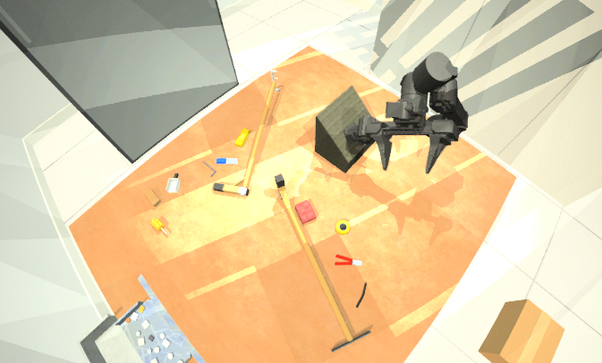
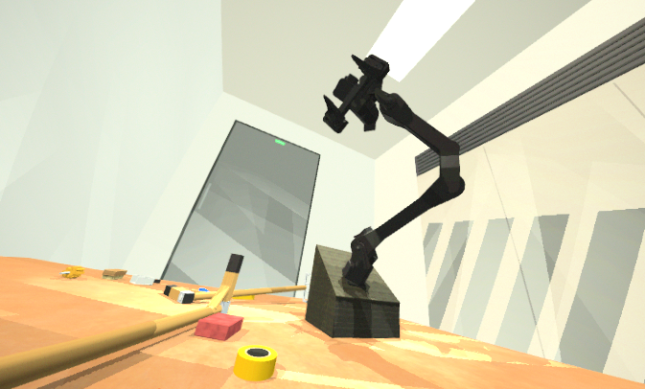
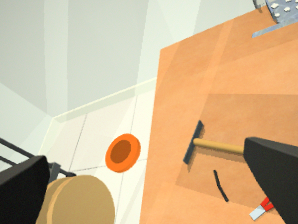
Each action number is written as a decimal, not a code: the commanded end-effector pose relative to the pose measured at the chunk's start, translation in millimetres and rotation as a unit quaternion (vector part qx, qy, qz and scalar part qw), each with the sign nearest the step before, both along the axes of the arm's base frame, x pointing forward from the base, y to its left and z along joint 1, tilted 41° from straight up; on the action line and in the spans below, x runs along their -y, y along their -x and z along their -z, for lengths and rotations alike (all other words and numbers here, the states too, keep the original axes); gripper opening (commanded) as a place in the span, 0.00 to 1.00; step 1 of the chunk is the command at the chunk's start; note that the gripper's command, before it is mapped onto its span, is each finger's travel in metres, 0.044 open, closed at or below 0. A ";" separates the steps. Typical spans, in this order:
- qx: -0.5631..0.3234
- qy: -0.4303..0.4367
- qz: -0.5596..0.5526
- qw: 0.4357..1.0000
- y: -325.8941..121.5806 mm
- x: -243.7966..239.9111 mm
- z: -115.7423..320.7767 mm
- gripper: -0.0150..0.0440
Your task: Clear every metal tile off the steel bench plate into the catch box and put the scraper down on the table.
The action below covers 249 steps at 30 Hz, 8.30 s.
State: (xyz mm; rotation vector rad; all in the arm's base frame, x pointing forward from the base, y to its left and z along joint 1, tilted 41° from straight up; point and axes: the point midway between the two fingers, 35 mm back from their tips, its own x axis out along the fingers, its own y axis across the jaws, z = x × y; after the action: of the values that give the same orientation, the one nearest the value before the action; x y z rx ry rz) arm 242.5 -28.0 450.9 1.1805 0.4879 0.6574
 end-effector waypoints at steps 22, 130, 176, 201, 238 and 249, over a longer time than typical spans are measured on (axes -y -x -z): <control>-0.120 -0.119 -0.020 0.985 -12.3 -0.5 -45.0 1.00; -0.344 -0.038 0.491 0.800 -14.5 296.3 148.6 1.00; -0.642 0.231 0.467 0.562 216.6 353.5 348.7 1.00; -0.667 0.244 0.445 0.546 235.0 349.6 362.6 1.00; -0.499 0.137 0.538 0.666 104.0 360.5 271.2 1.00; -0.427 0.068 0.536 0.726 46.6 342.3 220.3 1.00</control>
State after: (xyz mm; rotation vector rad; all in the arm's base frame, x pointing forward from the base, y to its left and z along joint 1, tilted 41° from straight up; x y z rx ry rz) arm 182.7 -377.3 211.8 1.3137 0.5302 -1.0273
